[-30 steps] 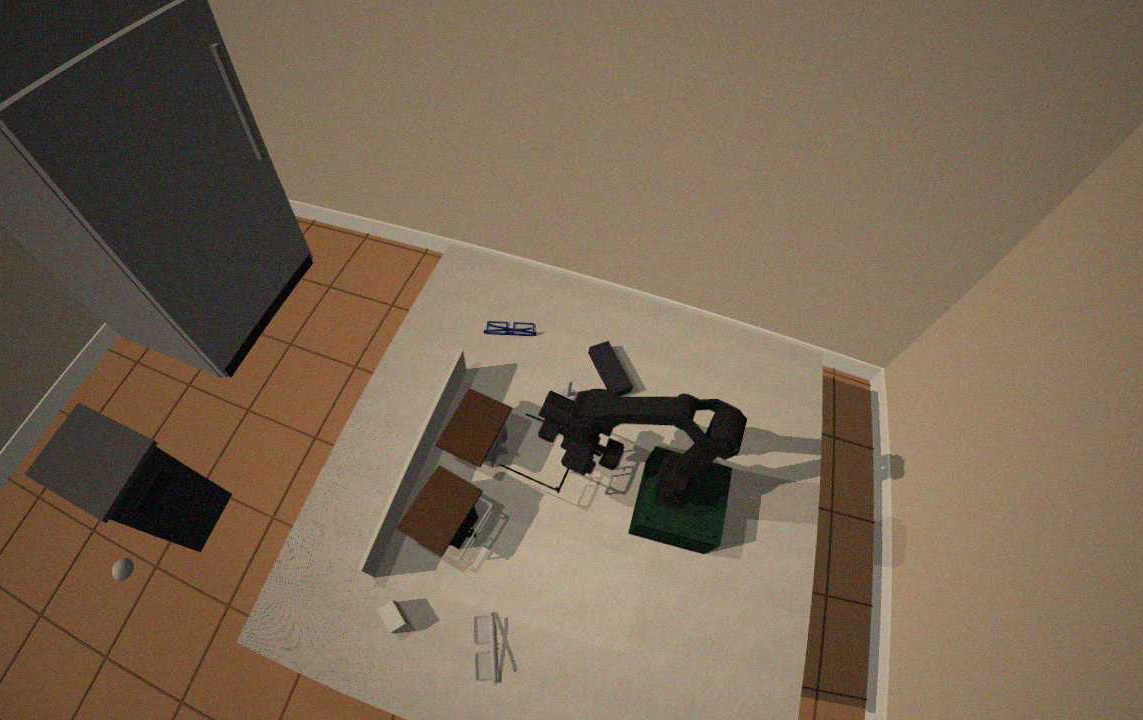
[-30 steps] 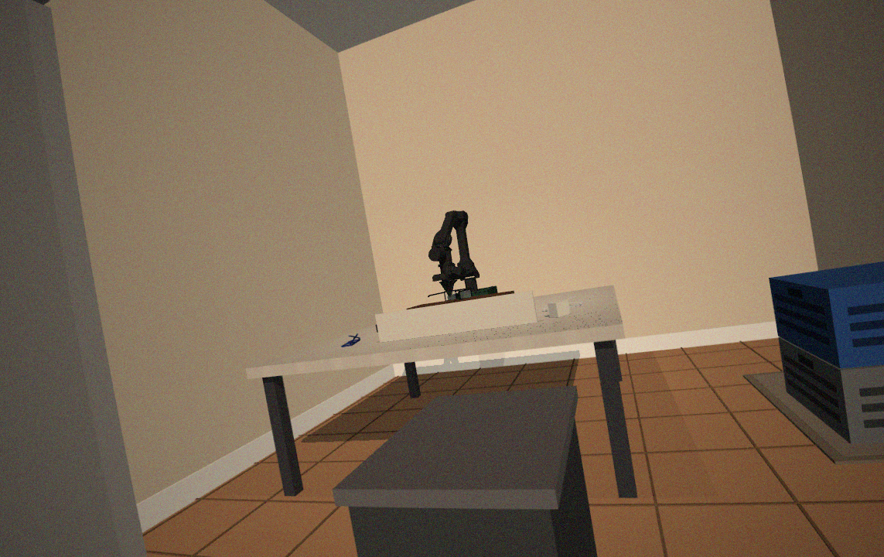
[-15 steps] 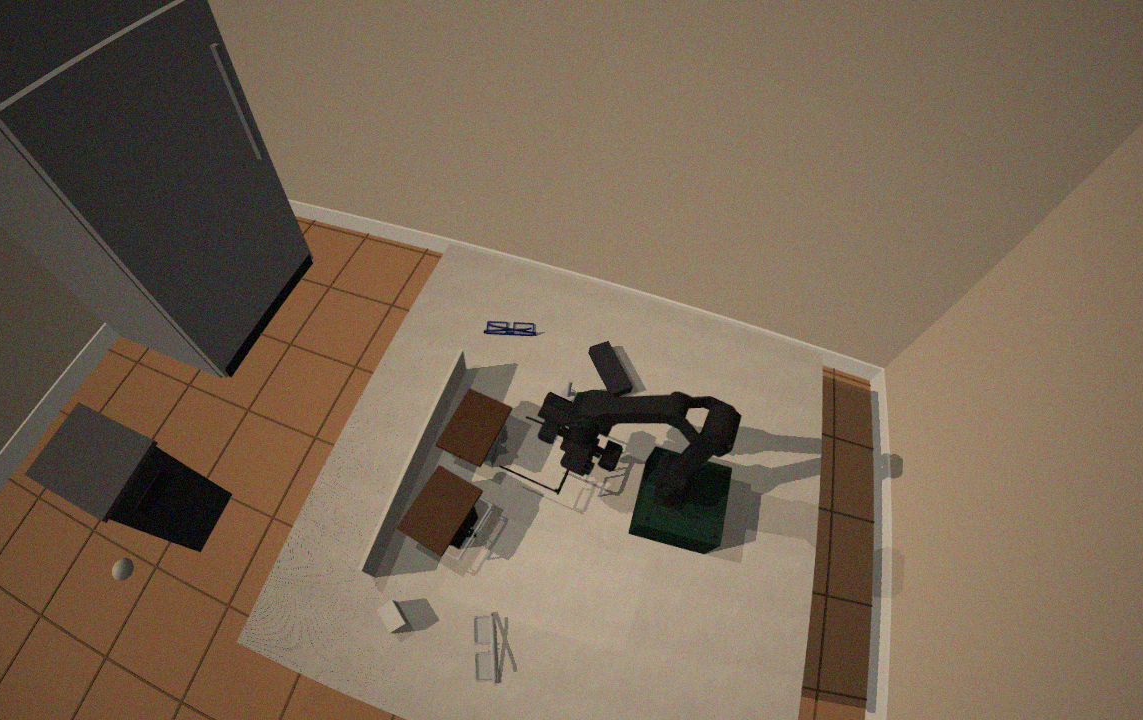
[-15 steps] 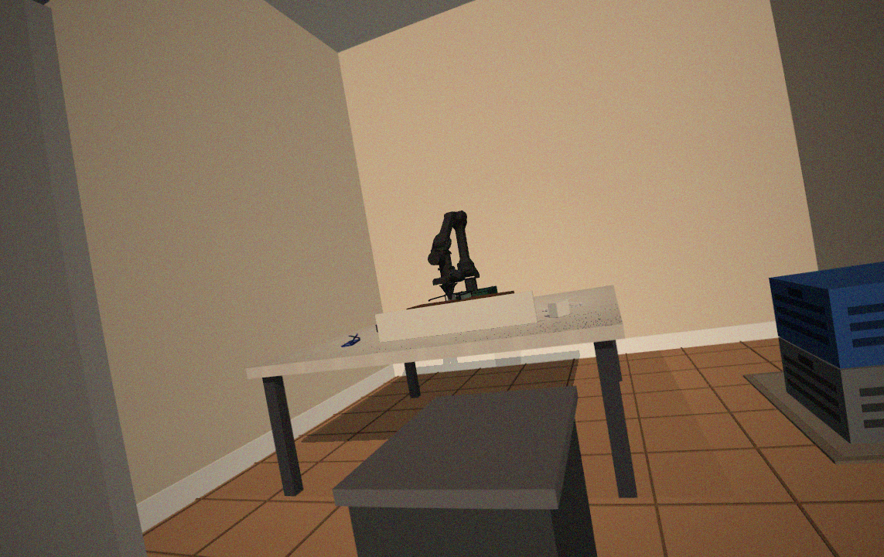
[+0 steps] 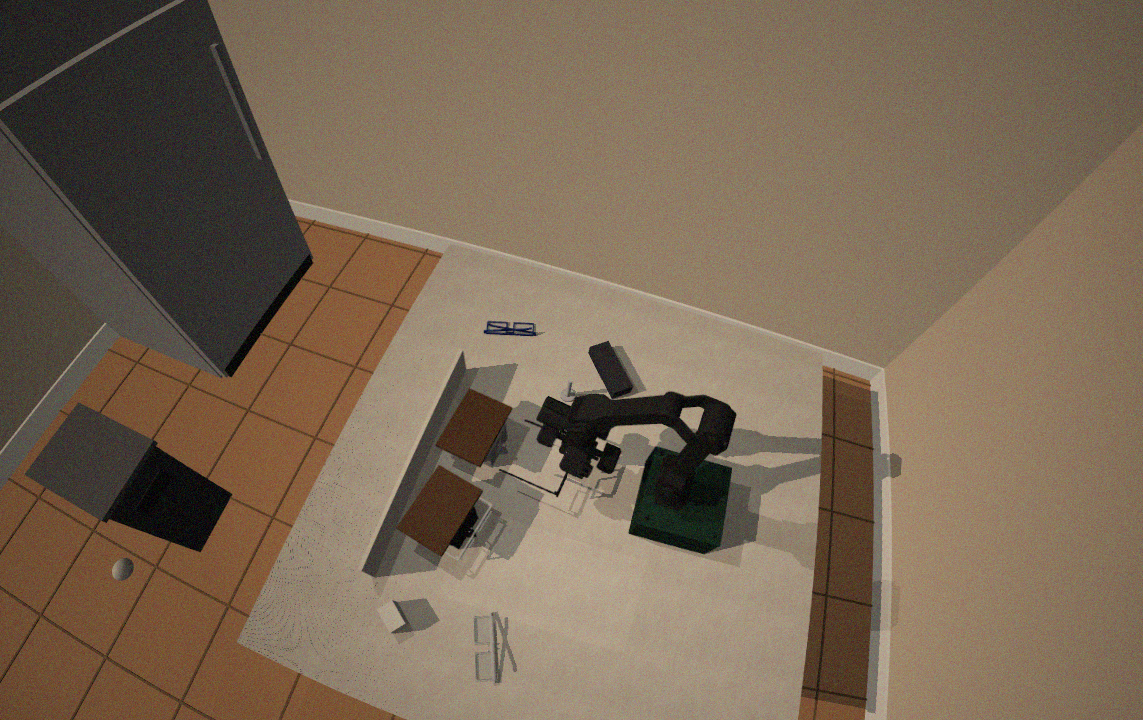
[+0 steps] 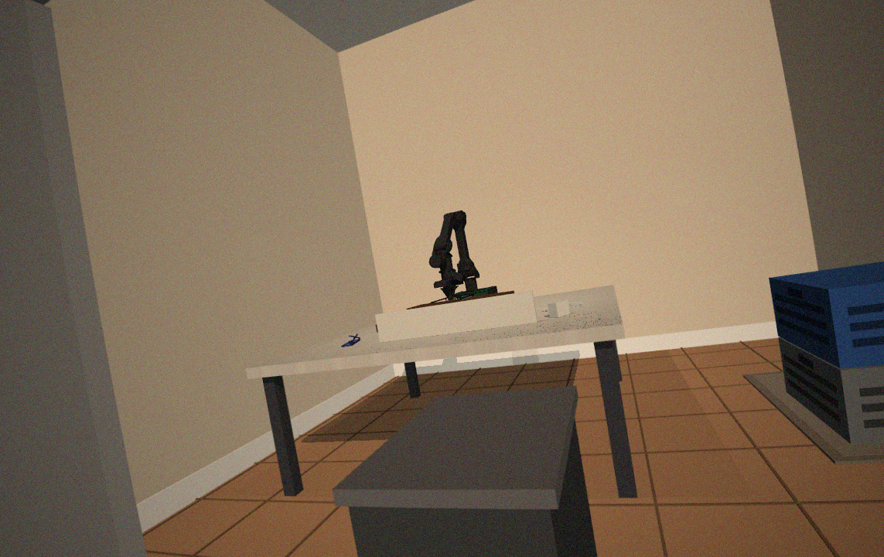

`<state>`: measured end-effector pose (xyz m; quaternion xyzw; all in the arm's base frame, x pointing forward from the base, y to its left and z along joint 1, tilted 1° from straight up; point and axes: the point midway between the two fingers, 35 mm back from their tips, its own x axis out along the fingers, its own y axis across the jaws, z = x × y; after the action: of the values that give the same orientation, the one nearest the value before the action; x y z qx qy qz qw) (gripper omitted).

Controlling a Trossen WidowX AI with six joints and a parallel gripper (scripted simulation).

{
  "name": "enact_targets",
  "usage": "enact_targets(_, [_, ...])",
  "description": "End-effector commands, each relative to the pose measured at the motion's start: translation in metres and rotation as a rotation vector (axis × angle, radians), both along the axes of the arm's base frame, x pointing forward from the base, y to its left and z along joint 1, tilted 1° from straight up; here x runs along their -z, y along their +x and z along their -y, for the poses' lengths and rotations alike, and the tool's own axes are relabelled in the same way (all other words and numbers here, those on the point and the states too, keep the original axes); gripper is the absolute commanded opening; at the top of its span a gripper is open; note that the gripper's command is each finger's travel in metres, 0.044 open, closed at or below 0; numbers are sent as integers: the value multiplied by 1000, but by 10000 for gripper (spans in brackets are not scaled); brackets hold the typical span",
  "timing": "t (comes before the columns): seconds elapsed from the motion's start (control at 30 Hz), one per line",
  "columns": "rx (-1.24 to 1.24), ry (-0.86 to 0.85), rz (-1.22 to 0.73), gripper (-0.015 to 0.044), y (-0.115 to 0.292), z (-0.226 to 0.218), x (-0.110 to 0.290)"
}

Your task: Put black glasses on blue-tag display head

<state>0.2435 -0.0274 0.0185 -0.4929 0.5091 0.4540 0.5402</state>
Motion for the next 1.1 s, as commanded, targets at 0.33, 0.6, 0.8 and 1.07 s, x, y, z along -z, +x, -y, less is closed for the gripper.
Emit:
enact_targets(0.33, [6,-3,-5,0,-1,0,14])
enact_targets(0.6, [6,-3,-2,0,0,0,18])
enact_targets(0.8, [6,-4,4,0,6,0,18])
enact_targets(1.07, [6,-5,11,0,17,2,18])
